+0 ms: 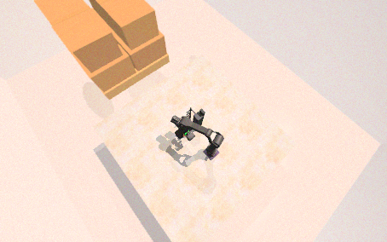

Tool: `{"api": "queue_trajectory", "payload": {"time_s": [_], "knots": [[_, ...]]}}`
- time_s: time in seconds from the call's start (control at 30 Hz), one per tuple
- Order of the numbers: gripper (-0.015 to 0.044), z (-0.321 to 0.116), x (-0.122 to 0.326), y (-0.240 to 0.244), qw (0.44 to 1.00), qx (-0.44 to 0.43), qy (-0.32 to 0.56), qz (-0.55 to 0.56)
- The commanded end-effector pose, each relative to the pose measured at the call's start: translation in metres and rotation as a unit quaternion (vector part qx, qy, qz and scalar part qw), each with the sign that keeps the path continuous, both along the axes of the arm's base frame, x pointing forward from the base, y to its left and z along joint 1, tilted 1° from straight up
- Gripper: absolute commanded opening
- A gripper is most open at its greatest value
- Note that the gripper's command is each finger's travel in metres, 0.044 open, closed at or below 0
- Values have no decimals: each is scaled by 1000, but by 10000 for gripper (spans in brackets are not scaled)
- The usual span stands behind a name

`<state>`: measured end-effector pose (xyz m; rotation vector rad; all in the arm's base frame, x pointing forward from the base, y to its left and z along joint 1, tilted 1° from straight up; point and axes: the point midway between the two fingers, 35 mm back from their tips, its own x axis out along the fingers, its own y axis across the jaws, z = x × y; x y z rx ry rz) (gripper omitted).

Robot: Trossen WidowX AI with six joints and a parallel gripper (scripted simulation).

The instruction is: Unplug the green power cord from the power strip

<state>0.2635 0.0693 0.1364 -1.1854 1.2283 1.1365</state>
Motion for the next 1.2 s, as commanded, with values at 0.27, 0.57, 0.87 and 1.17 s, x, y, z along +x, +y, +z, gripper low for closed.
{"api": "queue_trajectory", "payload": {"time_s": [0.27,0.57,0.87,1.17], "knots": [[440,11,3,60,1000,4,1,1],[440,11,3,60,1000,4,1,1],[440,11,3,60,1000,4,1,1],[440,11,3,60,1000,4,1,1]]}}
